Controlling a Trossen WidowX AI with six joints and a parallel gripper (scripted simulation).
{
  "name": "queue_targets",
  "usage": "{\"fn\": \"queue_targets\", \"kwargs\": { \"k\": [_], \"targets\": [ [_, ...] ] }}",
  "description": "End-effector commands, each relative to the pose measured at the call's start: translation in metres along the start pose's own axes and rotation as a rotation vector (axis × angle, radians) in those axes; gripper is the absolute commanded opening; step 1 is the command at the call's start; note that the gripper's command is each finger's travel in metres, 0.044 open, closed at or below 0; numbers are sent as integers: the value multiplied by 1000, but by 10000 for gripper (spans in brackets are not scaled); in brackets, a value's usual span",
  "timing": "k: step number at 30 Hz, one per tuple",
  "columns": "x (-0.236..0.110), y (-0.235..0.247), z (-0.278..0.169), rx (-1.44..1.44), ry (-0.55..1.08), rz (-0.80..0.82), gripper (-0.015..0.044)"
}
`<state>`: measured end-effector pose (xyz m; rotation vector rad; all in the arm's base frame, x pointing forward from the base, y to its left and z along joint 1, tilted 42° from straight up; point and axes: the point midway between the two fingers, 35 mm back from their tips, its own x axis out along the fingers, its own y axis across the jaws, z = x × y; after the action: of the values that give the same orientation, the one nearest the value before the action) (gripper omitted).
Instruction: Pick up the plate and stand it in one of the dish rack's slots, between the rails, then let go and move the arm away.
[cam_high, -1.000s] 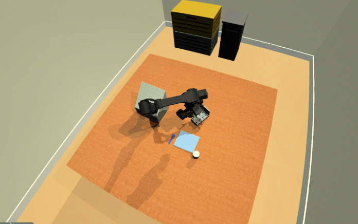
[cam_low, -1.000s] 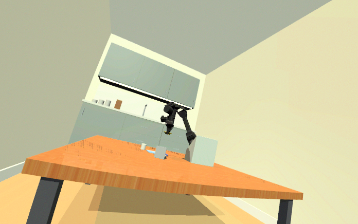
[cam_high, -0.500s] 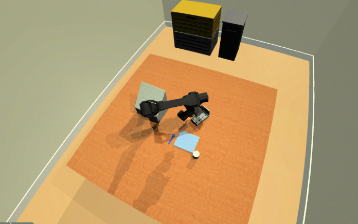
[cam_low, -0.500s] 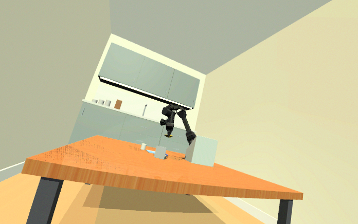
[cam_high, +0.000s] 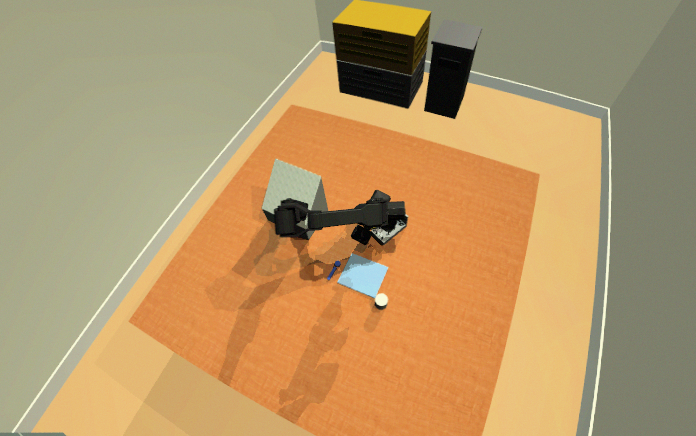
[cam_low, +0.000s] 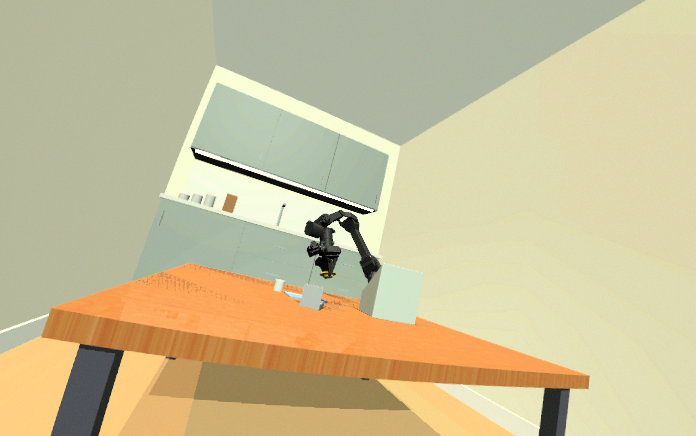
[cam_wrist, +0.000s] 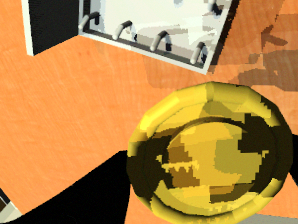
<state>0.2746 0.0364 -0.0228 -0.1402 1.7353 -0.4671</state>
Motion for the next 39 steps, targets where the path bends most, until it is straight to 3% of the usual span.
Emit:
{"fn": "queue_targets", "kwargs": {
  "k": [1, 20, 39],
  "targets": [
    [11, 0, 0, -85, 25, 78, 0],
    [46, -1, 8, -431, -42, 414, 0],
    [65, -9, 17, -756, -343, 664, 0]
  ]
}}
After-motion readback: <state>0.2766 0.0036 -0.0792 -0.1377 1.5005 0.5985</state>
